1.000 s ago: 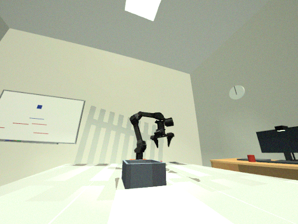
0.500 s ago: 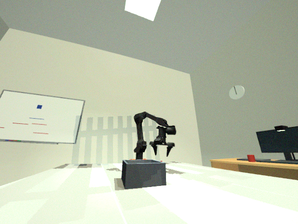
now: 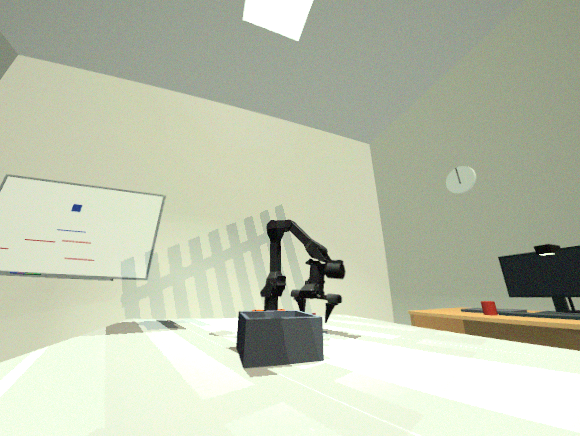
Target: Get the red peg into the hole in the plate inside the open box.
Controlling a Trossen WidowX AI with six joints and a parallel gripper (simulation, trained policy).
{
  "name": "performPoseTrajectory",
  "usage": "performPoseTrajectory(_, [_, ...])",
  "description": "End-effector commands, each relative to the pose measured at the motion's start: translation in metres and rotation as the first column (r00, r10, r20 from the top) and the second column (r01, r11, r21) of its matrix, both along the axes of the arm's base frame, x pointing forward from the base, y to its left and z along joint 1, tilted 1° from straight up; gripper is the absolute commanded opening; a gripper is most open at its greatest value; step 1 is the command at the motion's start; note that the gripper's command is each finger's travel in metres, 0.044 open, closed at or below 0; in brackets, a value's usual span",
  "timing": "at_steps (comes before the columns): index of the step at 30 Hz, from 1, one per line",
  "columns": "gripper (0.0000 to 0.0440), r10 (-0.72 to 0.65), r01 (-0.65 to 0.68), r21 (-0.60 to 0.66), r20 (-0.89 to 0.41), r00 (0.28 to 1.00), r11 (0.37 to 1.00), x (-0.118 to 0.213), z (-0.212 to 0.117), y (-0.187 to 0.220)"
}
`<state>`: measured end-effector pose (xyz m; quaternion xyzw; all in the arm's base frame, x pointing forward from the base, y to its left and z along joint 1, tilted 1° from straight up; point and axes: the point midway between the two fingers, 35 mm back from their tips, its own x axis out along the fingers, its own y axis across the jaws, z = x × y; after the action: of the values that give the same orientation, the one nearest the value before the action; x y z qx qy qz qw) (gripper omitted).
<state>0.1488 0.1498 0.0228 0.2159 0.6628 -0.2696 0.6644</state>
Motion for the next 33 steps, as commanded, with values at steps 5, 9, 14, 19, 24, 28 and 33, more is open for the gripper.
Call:
performPoseTrajectory(5, [0.0413, 0.024, -0.023, -0.016, 0.005, 1.000, 1.000, 0.002, -0.027, -0.004])
performPoseTrajectory(9, [0.0313, 0.029, -0.029, -0.029, -0.010, 1.000, 0.999, 0.000, -0.040, -0.007])
performPoseTrajectory(14, [0.0182, 0.027, -0.029, -0.054, -0.037, 0.999, 0.998, -0.004, -0.049, -0.011])
performPoseTrajectory(19, [0.0059, 0.025, -0.030, -0.085, -0.069, 0.997, 0.996, -0.007, -0.052, -0.014])
performPoseTrajectory(24, [0.0000, 0.032, -0.039, -0.109, -0.068, 0.997, 0.993, -0.004, -0.047, -0.014])
performPoseTrajectory(28, [0.0000, 0.044, -0.048, -0.113, -0.039, 0.998, 0.992, 0.004, -0.034, -0.011])
performPoseTrajectory(33, [0.0000, 0.053, -0.053, -0.121, -0.009, 0.999, 0.991, 0.012, -0.016, -0.011])
